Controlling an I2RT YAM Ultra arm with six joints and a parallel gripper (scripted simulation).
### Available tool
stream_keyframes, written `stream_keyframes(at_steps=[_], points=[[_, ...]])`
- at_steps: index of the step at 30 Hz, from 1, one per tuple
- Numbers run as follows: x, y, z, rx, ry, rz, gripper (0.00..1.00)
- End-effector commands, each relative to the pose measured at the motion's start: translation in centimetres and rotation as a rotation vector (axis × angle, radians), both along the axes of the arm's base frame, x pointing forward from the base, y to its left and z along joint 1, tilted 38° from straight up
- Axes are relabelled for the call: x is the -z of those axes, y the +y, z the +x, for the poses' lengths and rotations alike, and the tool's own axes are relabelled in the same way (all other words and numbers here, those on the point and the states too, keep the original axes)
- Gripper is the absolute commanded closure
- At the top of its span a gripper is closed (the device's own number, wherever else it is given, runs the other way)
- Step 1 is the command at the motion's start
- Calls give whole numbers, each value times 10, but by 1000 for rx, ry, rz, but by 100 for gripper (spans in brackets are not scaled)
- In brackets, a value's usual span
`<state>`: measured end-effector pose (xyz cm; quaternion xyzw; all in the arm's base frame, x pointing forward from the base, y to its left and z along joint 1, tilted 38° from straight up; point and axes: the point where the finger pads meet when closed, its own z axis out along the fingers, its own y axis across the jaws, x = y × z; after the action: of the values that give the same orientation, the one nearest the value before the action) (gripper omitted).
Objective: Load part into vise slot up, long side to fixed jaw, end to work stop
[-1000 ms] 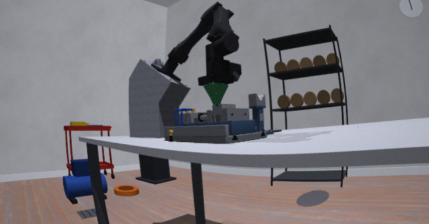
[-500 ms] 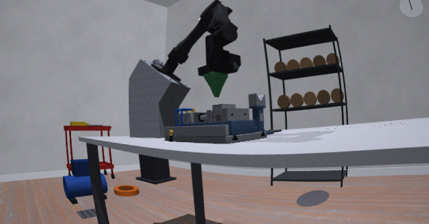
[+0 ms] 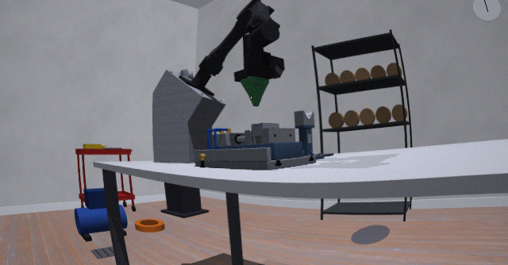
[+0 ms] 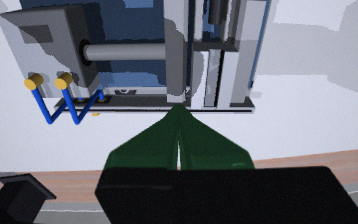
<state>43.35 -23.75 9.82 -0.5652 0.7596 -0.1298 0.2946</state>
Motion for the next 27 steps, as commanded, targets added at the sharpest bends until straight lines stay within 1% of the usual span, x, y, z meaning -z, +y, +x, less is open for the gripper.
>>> stream_keyframes(at_steps=[1, 14, 19, 21, 22, 23, 26, 27], points=[[-24, -10, -4, 10, -37, -21, 100], [-25, -10, -4, 11, -37, -20, 100], [-25, -11, -4, 28, -34, -6, 100], [-24, -12, -4, 56, -28, 17, 100], [-14, -13, -3, 80, -6, 48, 100], [-8, -14, -3, 111, 8, 79, 100], [-9, -19, -1, 237, 30, 174, 100], [-9, -20, -1, 243, 31, 179, 100]])
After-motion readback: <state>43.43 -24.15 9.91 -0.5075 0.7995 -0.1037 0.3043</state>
